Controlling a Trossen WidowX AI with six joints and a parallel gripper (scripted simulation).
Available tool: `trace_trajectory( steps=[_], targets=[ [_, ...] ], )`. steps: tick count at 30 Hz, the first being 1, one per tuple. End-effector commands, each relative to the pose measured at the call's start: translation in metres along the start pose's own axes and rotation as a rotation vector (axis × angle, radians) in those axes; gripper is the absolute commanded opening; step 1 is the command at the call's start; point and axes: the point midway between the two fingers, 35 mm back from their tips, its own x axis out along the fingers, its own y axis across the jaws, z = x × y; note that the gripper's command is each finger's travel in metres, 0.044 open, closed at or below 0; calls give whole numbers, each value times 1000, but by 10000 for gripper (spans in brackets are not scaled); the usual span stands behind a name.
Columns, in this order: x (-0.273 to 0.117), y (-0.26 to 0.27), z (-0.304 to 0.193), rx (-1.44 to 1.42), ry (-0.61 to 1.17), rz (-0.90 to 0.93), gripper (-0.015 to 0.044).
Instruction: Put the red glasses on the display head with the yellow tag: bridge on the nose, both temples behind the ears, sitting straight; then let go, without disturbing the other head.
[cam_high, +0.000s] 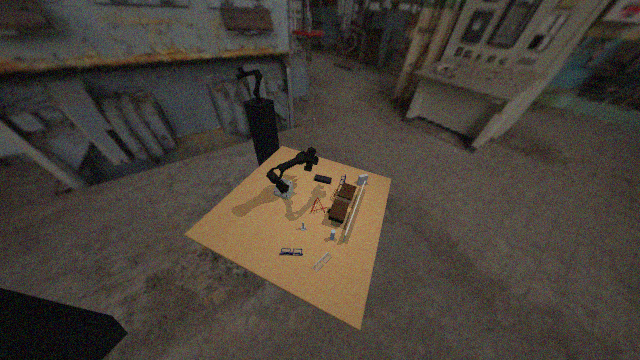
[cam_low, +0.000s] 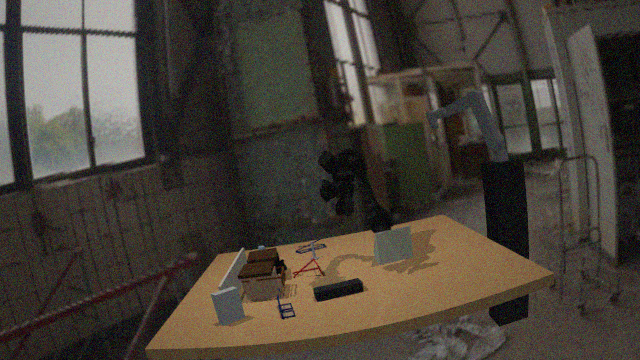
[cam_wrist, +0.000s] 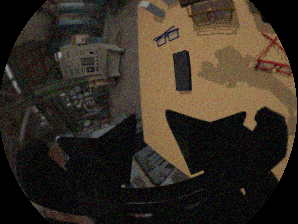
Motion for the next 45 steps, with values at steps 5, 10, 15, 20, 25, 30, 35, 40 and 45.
trace_trajectory(
  steps=[5, 10, 15, 20, 25, 30, 35, 40, 45],
  targets=[
    [-1, -88, 75, -501, -9, -334, 200],
    [-8, -131, 96, -723, 86, -472, 200],
    [-17, -175, 111, -949, 238, -586, 200],
    [-28, -218, 122, -1172, 440, -657, 200],
    [-41, -260, 124, -1408, 706, -669, 200],
    [-45, -272, 124, -1474, 788, -659, 200],
    [-47, -274, 123, -1474, 788, -659, 200],
    [-47, -274, 123, -1474, 788, -659, 174],
    [-47, -274, 123, -1474, 788, -659, 120]
  ],
)
